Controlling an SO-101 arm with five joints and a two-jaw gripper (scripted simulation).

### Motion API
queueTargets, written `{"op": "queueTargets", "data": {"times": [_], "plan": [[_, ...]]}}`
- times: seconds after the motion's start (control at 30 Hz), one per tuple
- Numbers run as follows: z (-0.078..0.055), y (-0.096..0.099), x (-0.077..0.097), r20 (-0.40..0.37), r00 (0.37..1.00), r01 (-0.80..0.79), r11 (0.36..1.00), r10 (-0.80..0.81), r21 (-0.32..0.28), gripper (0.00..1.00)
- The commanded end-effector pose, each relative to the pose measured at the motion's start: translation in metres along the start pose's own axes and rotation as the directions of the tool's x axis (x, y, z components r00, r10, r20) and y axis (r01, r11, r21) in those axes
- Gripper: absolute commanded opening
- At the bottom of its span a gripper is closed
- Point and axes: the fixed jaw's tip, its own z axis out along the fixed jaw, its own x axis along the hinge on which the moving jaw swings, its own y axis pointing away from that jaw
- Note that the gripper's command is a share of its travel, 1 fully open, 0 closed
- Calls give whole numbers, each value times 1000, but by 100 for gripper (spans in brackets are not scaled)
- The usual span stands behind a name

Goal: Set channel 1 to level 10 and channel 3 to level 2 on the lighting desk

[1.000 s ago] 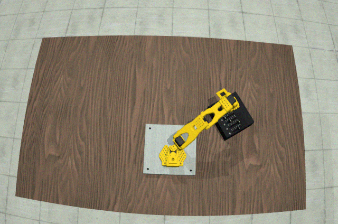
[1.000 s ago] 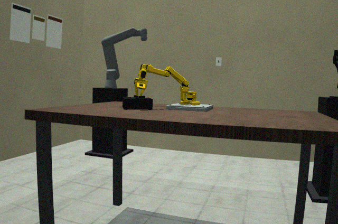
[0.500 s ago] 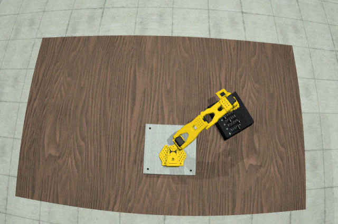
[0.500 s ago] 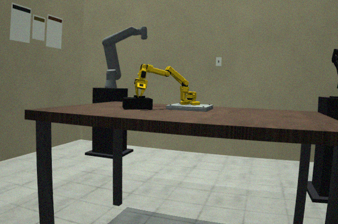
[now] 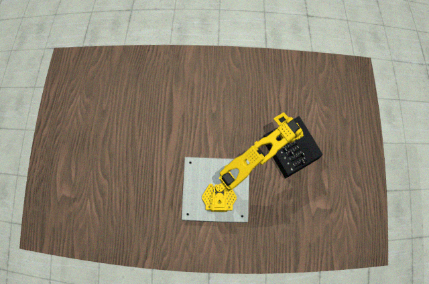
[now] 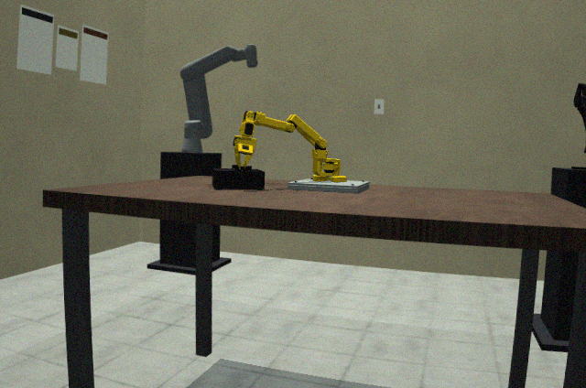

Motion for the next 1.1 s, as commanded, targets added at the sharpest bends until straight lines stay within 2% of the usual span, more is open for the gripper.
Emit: {"op": "queueTargets", "data": {"times": [0.0, 0.7, 1.07], "plan": [[5, 10, -2, -5, 1000, 5, 998, -6, -58, 0], [7, -9, -2, 8, 1000, 3, 999, -3, 44, 0], [7, -11, -1, 9, 1000, 2, 999, -3, 54, 0]]}}
